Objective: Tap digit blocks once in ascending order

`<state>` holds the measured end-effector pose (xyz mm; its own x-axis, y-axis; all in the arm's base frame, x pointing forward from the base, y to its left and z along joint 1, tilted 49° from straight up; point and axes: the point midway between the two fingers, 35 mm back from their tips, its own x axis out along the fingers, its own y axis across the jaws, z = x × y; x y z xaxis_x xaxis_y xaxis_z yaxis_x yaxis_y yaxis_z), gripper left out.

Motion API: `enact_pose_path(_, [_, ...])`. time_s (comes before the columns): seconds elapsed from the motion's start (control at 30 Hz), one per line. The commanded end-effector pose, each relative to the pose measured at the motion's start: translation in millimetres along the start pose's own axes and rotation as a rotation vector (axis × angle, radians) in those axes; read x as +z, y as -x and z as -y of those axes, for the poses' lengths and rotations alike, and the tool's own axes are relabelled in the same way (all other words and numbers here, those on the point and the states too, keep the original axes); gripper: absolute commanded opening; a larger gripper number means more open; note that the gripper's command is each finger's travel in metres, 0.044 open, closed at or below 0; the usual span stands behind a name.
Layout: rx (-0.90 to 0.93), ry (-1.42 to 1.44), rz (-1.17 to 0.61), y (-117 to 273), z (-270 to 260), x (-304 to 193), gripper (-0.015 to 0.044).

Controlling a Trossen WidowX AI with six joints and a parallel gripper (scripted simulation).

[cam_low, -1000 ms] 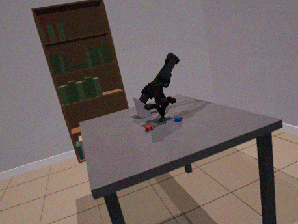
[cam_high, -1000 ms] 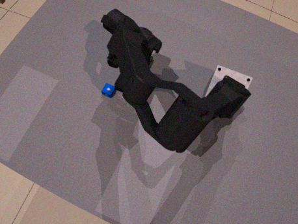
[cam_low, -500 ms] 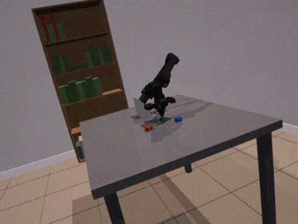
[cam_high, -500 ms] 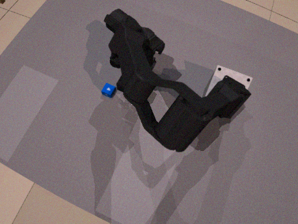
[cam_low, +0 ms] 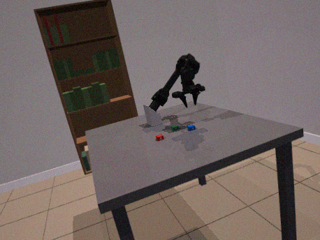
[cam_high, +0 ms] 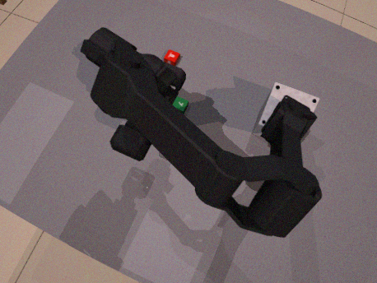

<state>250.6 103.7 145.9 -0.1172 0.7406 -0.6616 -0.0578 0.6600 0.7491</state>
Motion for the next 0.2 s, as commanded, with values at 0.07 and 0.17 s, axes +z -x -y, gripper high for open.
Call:
enact_pose_path(0.07, [0.004,-0.007,0.0,17.3,-34.3,-12.1,0.04])
enact_pose_path(0.17, [0.004,-0.007,0.0,17.3,-34.3,-12.1,0.04])
